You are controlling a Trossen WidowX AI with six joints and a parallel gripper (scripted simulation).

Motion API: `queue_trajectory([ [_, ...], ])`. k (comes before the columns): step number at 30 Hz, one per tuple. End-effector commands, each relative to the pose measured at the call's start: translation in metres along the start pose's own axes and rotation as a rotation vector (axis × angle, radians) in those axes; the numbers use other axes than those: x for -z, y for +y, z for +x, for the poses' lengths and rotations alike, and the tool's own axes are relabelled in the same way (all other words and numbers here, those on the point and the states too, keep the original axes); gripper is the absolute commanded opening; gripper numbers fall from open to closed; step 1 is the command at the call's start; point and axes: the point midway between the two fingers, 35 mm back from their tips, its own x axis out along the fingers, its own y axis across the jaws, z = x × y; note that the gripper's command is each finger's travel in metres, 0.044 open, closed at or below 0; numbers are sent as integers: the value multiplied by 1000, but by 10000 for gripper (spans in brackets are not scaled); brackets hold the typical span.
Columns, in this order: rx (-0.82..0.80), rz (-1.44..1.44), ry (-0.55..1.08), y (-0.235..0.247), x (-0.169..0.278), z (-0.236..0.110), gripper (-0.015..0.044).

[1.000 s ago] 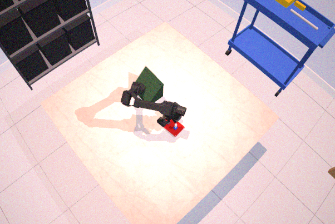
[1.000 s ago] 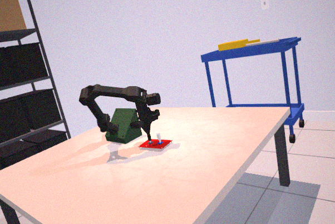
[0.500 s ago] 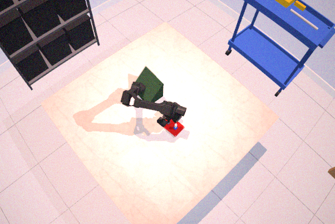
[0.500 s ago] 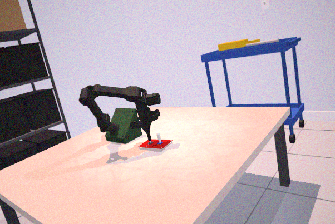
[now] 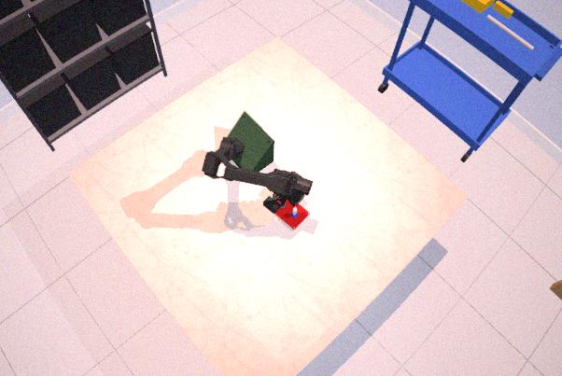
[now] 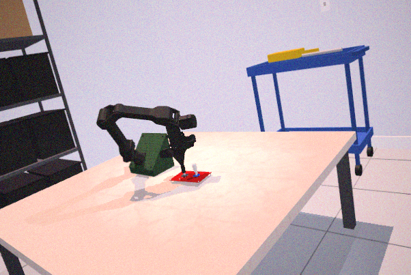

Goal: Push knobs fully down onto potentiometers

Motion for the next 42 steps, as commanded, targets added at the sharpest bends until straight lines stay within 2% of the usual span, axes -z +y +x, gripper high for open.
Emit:
queue_trajectory([
  [1,0,12,13,-2,-1,9,0],
  [42,1,12,13,-2,-1,13,0],
])
